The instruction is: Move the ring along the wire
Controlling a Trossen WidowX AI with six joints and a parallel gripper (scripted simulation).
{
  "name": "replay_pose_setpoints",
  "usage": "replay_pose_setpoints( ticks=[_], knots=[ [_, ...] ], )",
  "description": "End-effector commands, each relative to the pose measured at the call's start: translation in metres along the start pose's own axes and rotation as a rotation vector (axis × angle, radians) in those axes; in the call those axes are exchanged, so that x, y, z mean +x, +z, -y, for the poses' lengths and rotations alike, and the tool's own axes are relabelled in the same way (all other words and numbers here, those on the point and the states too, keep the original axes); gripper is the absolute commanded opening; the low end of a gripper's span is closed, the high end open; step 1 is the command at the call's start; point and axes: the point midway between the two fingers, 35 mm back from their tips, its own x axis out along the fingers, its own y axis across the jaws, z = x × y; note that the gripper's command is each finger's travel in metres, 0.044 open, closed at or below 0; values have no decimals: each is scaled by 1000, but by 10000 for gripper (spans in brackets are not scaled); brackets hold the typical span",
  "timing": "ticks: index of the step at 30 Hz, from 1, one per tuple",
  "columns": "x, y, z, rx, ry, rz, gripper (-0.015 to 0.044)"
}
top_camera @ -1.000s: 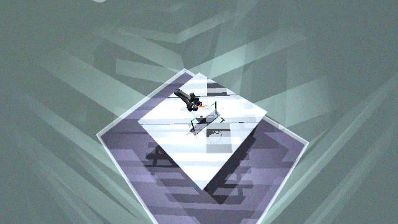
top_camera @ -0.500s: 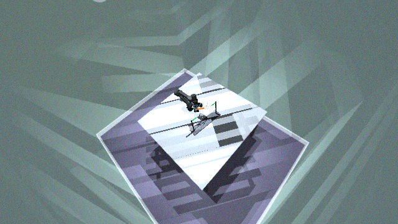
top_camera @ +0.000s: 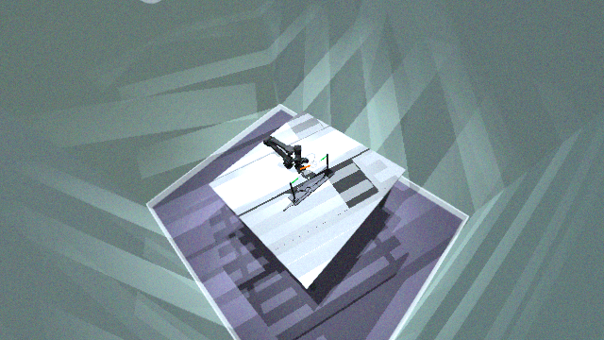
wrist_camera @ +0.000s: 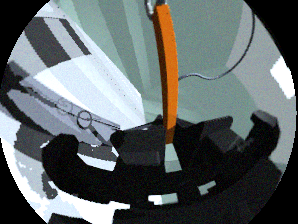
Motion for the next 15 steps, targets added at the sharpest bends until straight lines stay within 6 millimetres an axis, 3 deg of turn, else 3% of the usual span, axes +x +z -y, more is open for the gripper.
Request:
replay_pose_setpoints(
  ticks=[1,15],
  knots=[
    [3,1,-11,75,47,24,-150],
    [-6,12,-65,367,259,26,-150]
  ],
)
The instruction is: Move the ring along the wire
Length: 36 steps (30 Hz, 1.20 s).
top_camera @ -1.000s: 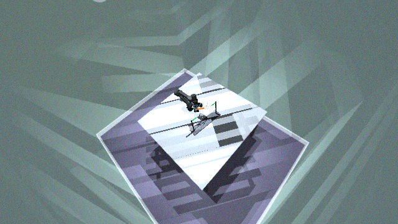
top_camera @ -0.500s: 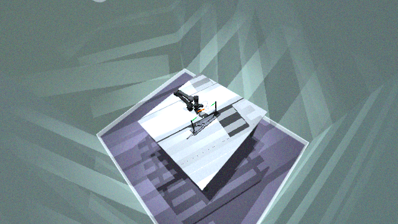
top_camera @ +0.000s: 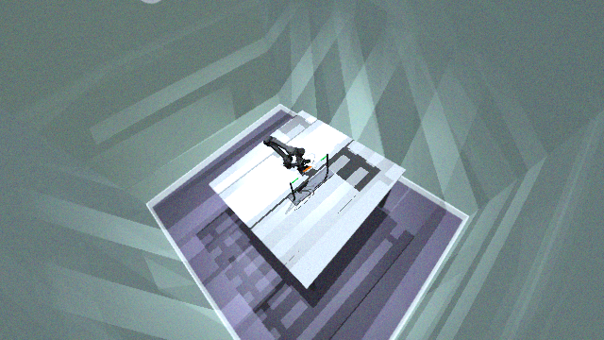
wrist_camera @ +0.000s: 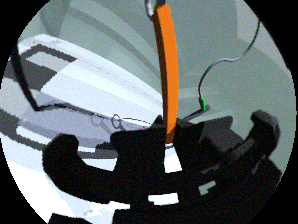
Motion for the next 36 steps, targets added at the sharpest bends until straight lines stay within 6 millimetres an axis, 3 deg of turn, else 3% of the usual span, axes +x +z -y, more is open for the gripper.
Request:
replay_pose_setpoints(
  ticks=[1,25,36],
  knots=[
    [-2,1,-13,75,51,-5,-150],
    [-28,26,-94,534,360,-58,-150],
    [-41,41,-114,656,442,-71,-150]
  ],
)
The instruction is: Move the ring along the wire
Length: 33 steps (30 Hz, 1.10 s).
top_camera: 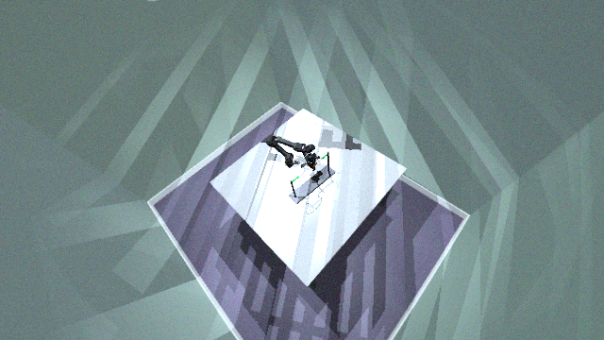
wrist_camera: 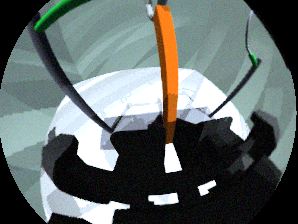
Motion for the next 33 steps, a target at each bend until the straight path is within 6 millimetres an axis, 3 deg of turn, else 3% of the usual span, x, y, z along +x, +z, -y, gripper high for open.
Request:
replay_pose_setpoints(
  ticks=[1,33],
  knots=[
    [-2,3,-9,37,26,1,-150],
    [-9,5,-50,92,62,7,-150]
  ],
)
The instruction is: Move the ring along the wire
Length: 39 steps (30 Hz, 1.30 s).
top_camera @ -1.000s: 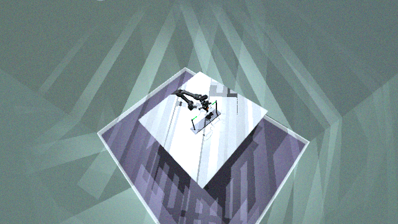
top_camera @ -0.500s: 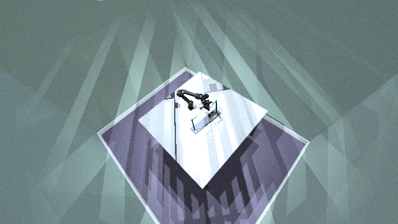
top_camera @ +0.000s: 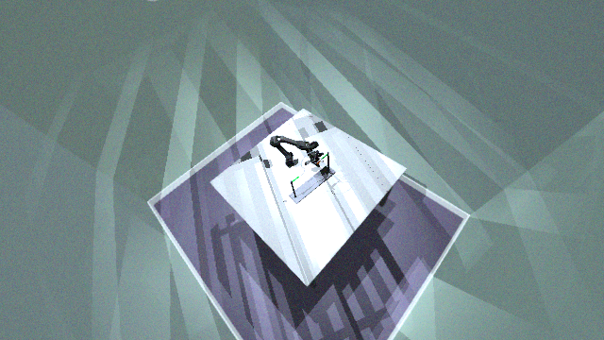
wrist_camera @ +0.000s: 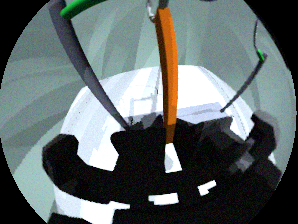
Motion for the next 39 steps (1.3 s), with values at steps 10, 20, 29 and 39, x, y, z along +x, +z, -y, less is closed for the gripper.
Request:
replay_pose_setpoints(
  ticks=[10,20,29,39],
  knots=[
    [-2,2,-14,6,-1,13,-150],
    [-3,2,-21,5,-2,18,-150],
    [4,-9,-22,5,-2,18,-150],
    [7,-13,-22,5,-2,18,-150]
  ],
)
